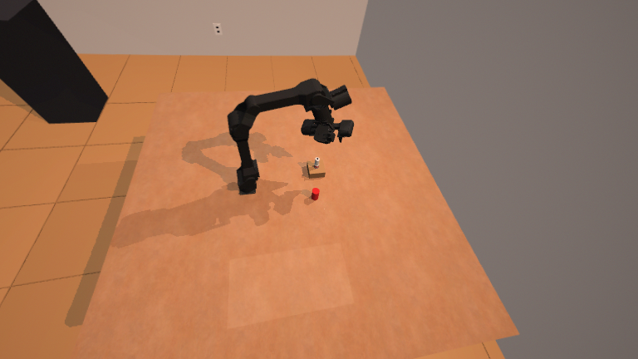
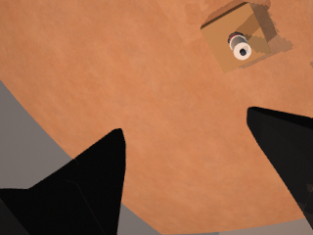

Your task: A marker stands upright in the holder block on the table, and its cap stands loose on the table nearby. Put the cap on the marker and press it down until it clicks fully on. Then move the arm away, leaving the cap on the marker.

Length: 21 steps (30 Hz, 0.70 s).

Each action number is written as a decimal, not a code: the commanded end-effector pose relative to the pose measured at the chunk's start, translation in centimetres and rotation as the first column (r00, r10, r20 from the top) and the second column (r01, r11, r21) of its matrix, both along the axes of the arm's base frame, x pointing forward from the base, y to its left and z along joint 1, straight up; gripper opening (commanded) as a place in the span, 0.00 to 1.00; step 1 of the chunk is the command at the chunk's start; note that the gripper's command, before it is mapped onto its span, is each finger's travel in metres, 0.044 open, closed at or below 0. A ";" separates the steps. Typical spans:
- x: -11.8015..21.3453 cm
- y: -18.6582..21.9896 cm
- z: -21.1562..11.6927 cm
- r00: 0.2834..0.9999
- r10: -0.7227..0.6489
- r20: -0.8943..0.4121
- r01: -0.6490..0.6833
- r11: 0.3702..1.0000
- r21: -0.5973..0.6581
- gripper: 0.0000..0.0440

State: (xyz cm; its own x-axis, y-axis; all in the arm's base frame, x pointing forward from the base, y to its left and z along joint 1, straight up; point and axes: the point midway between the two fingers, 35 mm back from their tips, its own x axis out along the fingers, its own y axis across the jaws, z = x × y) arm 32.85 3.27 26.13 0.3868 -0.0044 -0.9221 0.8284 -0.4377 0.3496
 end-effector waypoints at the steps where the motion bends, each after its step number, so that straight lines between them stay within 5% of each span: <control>1: -0.1 -0.6 -0.6 0.999 -0.022 -0.032 0.022 1.000 0.005 0.77; 21: -0.8 -3.7 -3.7 0.974 -0.125 -0.191 0.128 0.992 0.000 0.77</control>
